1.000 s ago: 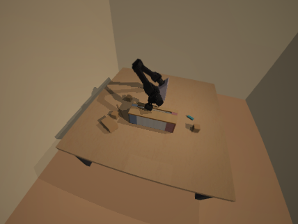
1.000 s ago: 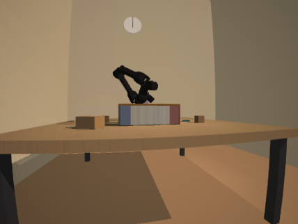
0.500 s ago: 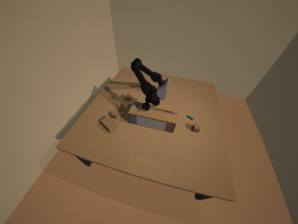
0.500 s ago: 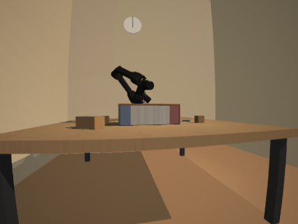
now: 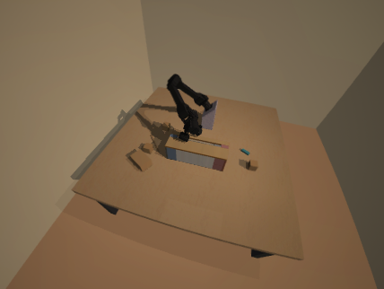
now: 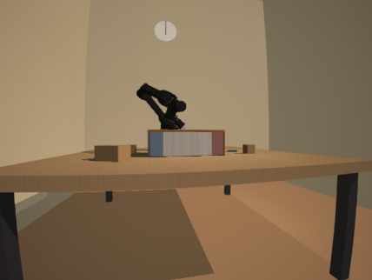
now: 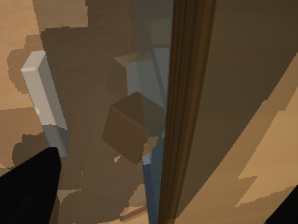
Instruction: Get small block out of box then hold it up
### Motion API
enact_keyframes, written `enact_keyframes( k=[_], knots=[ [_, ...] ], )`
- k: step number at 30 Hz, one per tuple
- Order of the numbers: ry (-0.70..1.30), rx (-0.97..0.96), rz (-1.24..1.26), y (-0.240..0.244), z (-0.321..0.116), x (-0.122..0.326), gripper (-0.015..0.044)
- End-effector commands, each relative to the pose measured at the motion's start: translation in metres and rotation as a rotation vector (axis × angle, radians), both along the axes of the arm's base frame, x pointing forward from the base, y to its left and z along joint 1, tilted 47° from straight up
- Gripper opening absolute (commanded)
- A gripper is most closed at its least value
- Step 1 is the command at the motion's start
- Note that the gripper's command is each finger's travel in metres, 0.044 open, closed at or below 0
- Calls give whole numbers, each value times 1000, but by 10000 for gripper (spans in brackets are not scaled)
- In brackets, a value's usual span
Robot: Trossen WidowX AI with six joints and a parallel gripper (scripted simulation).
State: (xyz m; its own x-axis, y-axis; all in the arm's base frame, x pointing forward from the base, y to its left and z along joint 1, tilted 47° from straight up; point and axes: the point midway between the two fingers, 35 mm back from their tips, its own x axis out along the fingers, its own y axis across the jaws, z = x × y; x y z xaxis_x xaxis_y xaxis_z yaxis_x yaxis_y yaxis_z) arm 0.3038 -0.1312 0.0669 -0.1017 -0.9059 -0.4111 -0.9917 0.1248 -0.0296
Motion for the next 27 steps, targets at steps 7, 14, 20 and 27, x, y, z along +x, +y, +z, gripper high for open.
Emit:
enact_keyframes(
  k=[7,14,20,27],
  knots=[
    [0,5,1,33,32,5,400],
    [-4,1,17,44,40,7,400],
    [-498,6,-201,41,45,-1,285],
    [-1249,23,-585,37,53,-11,285]
  ],
)
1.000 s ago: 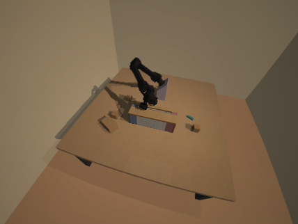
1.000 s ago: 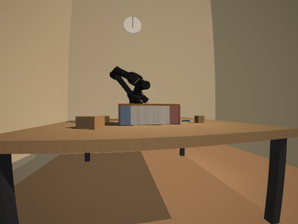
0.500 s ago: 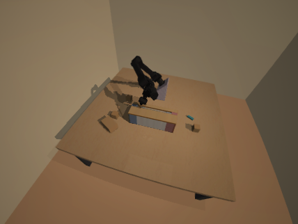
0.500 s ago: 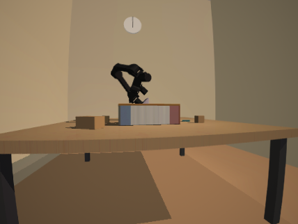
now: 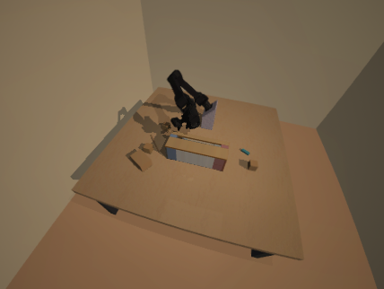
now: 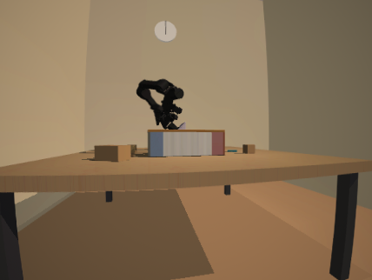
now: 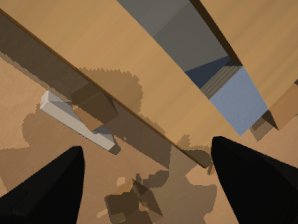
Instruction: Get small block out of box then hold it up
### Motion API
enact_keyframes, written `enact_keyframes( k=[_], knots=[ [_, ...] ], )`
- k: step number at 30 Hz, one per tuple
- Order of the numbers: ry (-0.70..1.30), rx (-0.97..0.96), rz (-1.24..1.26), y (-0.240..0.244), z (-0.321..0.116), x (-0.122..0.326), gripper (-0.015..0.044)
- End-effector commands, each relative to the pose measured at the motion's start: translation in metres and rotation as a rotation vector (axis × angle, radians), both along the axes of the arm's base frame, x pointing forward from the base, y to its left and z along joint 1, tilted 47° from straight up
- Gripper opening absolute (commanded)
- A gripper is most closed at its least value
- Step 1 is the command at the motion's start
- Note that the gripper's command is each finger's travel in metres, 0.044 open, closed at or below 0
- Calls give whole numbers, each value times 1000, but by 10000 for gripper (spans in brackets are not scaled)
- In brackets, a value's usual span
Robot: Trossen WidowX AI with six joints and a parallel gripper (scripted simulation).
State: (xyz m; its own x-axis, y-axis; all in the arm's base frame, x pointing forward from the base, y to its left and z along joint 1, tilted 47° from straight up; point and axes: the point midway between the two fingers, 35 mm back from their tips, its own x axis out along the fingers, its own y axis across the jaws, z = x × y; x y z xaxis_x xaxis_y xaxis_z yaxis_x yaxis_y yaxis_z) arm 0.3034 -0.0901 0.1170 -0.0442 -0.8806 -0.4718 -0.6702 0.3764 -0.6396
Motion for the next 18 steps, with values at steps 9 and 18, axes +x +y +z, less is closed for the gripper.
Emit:
enact_keyframes(
  k=[9,18],
  knots=[
    [-1399,124,-777,-7,11,-22,285],
    [-1918,194,-1140,-9,17,-28,285]
  ],
)
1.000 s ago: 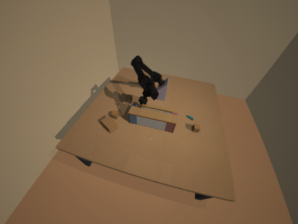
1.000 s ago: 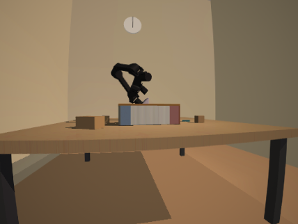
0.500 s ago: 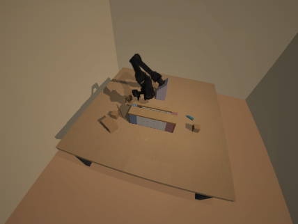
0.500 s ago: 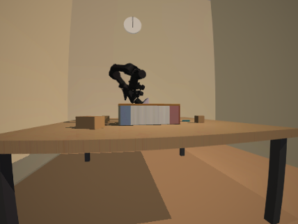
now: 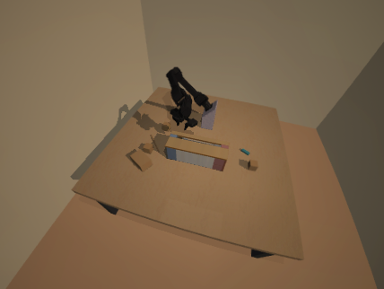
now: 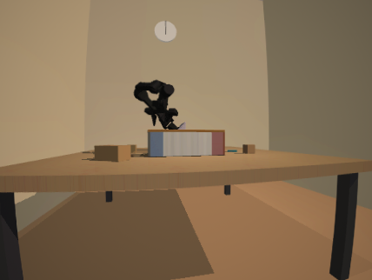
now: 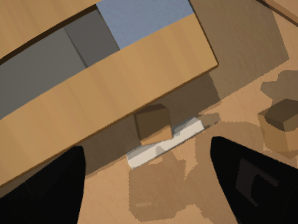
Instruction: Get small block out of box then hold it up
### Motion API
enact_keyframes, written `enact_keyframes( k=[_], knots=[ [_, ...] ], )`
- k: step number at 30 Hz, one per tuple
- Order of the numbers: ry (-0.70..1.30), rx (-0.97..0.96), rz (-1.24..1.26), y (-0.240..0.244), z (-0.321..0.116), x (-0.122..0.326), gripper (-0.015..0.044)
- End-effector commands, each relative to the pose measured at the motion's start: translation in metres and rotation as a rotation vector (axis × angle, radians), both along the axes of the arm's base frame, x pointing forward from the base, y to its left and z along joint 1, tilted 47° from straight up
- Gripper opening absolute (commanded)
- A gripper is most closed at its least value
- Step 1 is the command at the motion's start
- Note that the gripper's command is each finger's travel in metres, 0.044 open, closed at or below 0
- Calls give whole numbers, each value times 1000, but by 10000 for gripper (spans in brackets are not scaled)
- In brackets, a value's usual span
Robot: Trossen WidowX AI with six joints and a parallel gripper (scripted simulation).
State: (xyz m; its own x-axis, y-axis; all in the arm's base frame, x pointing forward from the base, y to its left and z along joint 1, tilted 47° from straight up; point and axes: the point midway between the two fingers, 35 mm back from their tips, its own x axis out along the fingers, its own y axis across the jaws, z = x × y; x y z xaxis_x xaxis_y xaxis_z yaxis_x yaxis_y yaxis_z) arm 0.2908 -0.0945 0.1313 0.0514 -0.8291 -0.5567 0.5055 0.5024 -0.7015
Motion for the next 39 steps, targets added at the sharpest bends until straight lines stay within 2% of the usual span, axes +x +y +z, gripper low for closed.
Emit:
enact_keyframes(
  k=[1,25,39],
  knots=[
    [-873,171,-539,-5,3,-16,285],
    [-2139,548,-1523,-7,17,-28,285],
    [-2182,564,-1567,-7,18,-29,285]
  ],
)
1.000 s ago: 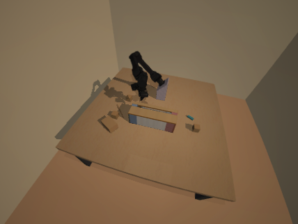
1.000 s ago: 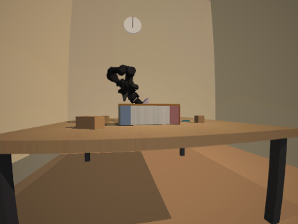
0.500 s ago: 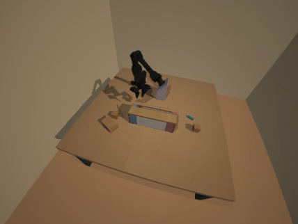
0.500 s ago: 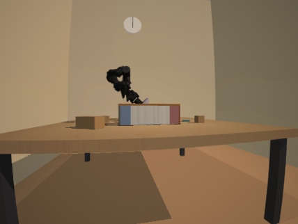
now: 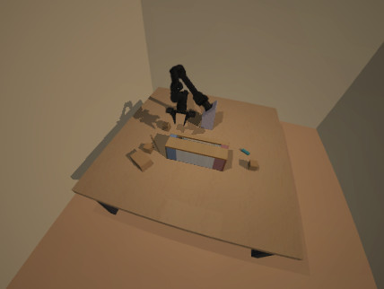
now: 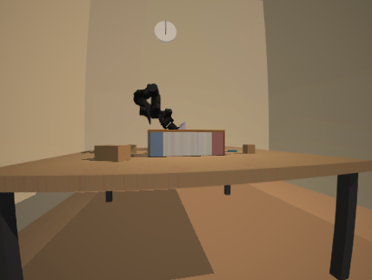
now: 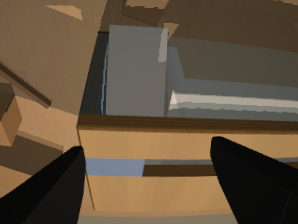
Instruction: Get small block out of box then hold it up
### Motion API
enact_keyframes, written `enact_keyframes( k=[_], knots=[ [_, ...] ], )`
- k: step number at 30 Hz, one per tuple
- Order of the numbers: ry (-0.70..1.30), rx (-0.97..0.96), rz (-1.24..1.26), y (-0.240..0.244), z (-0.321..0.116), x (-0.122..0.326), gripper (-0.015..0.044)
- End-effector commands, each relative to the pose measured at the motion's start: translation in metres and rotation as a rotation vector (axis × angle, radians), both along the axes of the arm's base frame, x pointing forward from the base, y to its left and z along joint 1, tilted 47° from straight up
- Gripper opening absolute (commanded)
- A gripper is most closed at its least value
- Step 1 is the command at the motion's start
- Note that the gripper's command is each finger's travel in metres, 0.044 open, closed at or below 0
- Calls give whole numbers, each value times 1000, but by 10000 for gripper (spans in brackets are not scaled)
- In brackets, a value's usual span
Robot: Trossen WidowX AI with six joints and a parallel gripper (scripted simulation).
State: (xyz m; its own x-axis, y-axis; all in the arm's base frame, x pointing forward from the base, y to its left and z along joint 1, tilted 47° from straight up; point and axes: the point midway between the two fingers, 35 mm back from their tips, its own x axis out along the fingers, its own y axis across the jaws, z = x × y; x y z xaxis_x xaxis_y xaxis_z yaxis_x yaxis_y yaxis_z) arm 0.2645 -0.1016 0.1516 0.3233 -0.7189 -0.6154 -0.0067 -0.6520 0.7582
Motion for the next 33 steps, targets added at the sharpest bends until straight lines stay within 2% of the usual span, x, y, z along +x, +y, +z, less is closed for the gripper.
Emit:
enact_keyframes(
  k=[1,7,14,33],
  knots=[
    [-75,41,-54,0,-3,-2,285],
    [-74,45,-56,-6,-9,-2,285],
    [-76,38,-55,-68,-65,-11,285],
    [-75,39,-55,-82,-79,-11,285]
  ],
)
